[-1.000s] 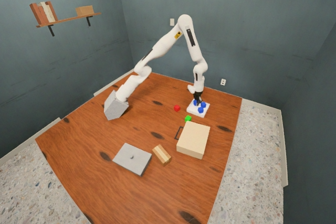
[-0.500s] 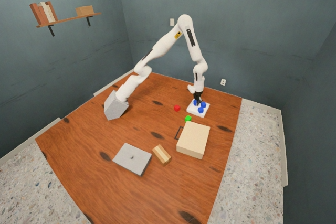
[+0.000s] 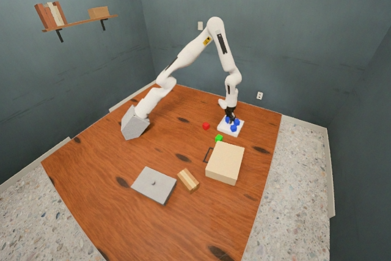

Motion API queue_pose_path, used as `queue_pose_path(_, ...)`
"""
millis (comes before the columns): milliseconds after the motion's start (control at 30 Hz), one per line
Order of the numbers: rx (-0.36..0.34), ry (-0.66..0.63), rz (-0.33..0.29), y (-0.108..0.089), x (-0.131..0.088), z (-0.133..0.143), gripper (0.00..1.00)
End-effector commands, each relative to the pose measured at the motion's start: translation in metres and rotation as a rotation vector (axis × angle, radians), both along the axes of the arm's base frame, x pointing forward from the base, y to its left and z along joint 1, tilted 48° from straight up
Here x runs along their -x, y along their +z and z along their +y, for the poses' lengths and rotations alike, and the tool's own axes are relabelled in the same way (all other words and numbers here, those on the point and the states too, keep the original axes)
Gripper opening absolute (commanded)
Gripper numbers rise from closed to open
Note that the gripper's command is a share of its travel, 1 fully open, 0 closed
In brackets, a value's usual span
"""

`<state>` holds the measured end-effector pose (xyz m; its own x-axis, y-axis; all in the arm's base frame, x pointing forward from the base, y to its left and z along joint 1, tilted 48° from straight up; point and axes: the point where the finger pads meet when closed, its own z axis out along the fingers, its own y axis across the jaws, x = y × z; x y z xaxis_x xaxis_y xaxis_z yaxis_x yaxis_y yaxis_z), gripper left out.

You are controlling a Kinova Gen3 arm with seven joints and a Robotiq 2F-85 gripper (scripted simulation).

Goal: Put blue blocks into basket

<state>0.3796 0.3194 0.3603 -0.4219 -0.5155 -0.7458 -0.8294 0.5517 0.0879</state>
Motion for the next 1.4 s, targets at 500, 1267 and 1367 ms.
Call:
queue_pose_path(500,0.003,-0.006,0.000,-0.0016,-0.0015,-0.0018,0.60)
queue_pose_path(1267,0.002,-0.007,0.000,0.0017,-0.0002,-0.0046,0.60)
queue_pose_path(1367,0.002,-0.007,-0.001,0.0035,0.0005,-0.0062,0.60)
